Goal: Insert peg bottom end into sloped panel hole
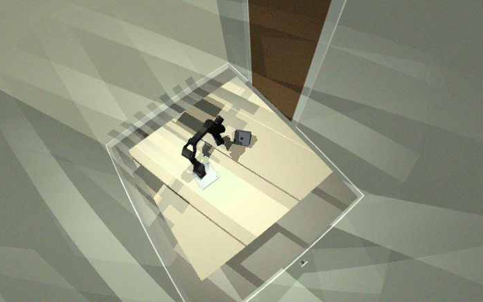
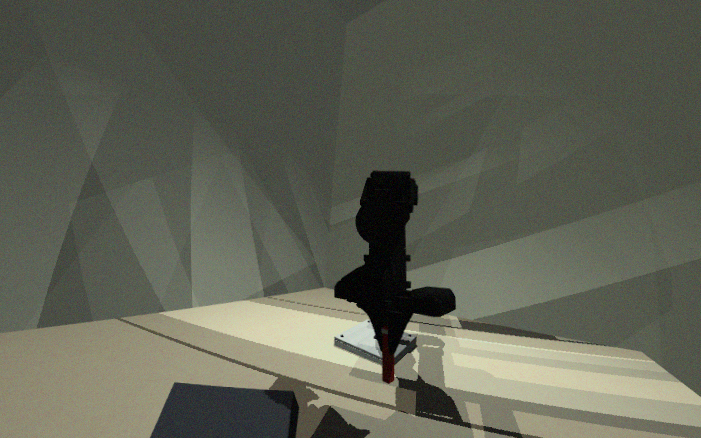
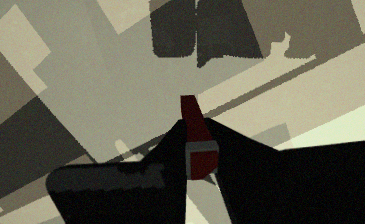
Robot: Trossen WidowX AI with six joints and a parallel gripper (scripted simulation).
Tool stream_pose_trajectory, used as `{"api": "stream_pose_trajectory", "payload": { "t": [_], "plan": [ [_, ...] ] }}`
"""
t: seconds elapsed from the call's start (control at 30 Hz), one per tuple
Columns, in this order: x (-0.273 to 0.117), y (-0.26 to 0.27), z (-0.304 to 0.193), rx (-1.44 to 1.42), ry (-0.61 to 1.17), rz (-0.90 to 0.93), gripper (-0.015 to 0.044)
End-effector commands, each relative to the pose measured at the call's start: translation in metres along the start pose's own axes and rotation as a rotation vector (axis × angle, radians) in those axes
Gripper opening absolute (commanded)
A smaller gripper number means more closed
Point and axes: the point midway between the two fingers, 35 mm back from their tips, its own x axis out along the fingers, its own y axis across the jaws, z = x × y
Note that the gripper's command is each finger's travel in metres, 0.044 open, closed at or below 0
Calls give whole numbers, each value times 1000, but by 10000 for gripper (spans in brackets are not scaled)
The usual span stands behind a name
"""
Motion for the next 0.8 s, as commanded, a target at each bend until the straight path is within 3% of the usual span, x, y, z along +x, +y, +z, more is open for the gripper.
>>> {"api": "stream_pose_trajectory", "payload": {
  "t": [0.0,0.77],
  "plan": [
    [0,-2,3,-19,0,19,0],
    [-3,-17,21,-123,-25,105,0]
  ]
}}
